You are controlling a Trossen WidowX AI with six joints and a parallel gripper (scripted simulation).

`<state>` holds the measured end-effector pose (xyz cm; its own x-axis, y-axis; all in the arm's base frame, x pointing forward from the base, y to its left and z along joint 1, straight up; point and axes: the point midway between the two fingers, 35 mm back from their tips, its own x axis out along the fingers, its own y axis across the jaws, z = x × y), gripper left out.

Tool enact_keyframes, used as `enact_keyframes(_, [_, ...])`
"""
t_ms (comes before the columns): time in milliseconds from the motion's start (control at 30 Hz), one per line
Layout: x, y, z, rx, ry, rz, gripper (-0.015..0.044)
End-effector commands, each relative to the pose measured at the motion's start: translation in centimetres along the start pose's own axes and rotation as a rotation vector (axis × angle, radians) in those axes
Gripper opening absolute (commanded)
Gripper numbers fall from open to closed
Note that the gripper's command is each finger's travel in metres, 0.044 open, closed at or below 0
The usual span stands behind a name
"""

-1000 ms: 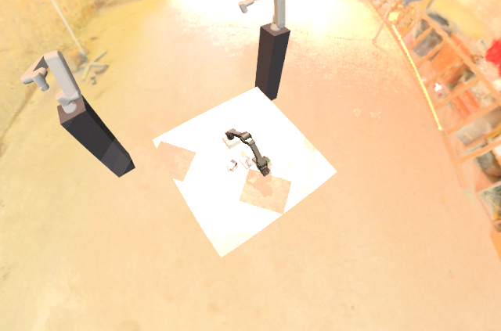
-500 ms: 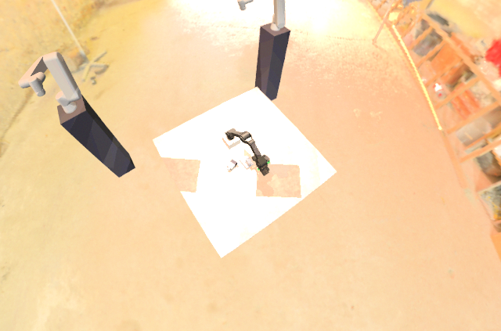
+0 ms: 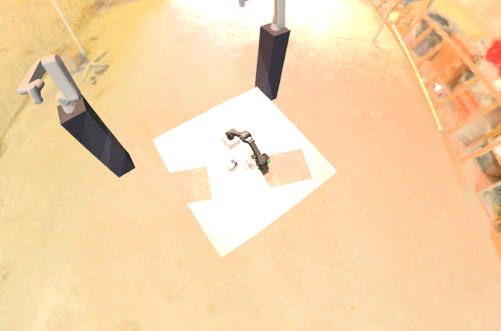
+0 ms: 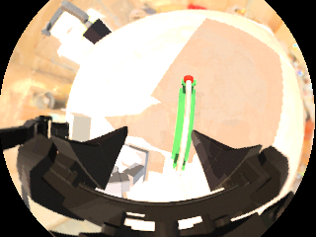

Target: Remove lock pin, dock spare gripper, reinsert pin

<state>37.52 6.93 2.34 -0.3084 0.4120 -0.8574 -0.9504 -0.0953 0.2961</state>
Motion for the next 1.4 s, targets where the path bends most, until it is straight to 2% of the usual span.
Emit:
enact_keyframes(0, [-1.0,0.3,0.5,-0.001,0.0,-0.003,0.044])
enact_keyframes(1333, [-4.3,3.7,2.4,0.034,-0.007,0.055,0.044])
enact_keyframes(1367, [-3.6,3.3,2.0,0.033,-0.006,0.07,0.044])
